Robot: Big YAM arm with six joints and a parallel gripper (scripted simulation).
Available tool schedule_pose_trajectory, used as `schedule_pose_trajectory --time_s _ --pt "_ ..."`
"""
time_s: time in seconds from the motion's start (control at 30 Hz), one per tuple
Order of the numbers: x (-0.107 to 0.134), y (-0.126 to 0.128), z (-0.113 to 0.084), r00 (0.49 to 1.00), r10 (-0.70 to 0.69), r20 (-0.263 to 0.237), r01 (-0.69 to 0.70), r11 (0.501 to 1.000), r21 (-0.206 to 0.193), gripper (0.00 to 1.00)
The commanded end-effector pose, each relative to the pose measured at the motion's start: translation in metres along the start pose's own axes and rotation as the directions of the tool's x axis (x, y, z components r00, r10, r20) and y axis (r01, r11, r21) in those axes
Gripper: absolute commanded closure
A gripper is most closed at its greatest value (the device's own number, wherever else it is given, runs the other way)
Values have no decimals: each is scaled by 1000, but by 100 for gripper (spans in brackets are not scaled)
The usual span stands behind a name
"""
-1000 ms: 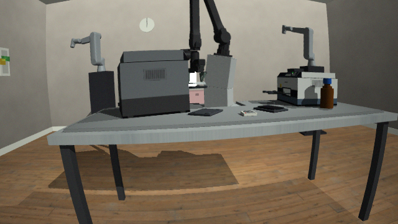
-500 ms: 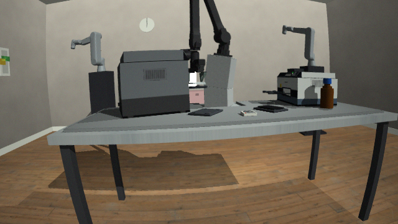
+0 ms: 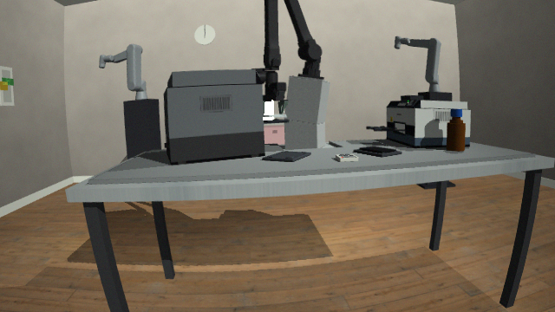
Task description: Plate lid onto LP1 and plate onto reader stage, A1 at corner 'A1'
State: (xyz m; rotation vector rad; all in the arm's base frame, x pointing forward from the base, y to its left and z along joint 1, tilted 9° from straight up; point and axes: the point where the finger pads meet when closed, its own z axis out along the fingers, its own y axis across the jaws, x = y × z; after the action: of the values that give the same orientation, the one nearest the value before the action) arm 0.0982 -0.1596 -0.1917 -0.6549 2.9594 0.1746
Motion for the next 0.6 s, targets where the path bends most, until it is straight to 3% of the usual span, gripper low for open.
schedule_pose_trajectory --time_s 0.0,0.57 --pt "0 -10 -3 1000 5 -1 -5 1000 27 14" --pt "0 -7 -3 1000 7 -1 -7 1000 22 14"
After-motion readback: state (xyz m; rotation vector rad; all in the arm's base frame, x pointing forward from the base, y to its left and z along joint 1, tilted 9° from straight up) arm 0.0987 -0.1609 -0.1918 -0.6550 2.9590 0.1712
